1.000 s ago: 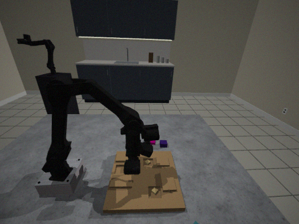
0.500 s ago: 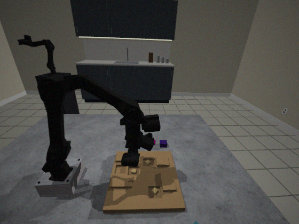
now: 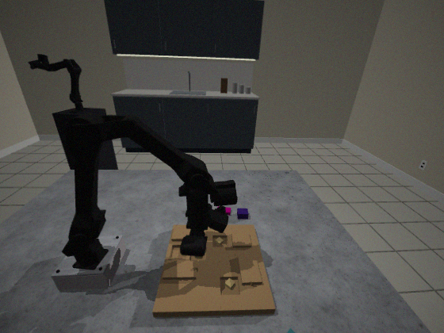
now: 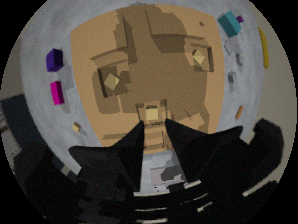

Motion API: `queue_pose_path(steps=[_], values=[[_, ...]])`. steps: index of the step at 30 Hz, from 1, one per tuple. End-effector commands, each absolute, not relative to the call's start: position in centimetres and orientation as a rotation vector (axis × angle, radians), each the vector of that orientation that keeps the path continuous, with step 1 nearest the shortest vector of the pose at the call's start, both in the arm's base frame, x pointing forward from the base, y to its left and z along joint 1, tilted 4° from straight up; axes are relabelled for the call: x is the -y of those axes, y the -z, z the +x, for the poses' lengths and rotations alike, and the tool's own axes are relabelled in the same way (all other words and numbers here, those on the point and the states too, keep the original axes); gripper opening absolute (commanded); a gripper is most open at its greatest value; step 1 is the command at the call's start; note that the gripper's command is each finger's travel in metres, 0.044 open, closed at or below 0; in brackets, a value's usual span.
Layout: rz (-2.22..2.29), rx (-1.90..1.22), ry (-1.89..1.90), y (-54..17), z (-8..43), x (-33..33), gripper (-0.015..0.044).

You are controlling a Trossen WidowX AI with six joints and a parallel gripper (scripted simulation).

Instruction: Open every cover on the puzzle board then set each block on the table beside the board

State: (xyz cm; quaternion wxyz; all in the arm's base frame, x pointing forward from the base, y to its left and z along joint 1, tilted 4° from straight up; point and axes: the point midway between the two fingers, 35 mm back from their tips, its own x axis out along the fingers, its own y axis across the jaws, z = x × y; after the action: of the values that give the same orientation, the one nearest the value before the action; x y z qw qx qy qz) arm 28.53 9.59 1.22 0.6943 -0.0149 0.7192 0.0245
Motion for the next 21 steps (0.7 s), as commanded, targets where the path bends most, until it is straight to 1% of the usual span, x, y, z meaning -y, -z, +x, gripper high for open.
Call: queue_pose_path(steps=[1, 21], values=[[-0.033, -1.607, -0.047, -1.05, 28.47, -9.49, 0.0144], [-0.033, -1.607, -0.047, -0.53, 28.47, -9.49, 0.0144]])
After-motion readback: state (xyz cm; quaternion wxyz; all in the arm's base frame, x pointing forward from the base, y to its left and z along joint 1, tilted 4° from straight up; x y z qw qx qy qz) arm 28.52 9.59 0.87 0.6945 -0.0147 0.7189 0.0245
